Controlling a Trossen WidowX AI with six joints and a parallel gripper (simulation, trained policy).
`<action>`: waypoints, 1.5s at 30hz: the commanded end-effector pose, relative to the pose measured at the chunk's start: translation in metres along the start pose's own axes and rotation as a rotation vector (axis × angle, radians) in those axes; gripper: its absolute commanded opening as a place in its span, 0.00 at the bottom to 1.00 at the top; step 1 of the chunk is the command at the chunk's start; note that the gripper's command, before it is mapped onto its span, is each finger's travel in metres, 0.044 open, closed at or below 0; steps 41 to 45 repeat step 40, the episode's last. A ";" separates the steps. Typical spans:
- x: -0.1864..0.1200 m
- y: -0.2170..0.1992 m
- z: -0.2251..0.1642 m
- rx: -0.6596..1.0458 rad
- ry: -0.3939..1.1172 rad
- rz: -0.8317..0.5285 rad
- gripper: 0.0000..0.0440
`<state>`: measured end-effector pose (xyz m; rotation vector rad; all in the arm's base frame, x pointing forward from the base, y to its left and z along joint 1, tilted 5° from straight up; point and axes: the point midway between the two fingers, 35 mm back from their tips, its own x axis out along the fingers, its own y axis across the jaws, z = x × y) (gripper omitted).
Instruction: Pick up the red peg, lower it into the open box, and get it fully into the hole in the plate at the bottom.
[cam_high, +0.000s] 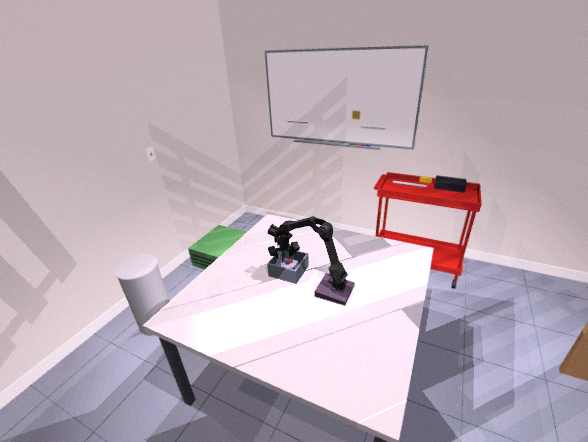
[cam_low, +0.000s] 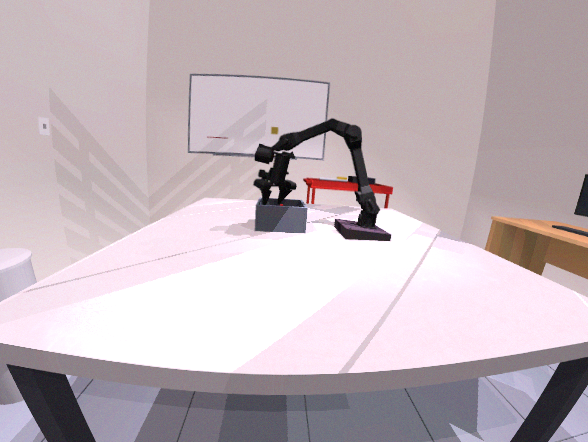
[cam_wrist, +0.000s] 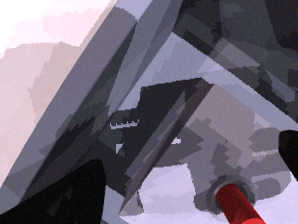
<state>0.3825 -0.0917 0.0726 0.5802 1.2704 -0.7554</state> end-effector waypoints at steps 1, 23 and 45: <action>-0.003 0.010 0.007 -0.016 0.012 0.028 1.00; -0.029 0.068 0.033 -0.086 0.013 0.197 1.00; -0.029 0.068 0.033 -0.087 0.012 0.198 1.00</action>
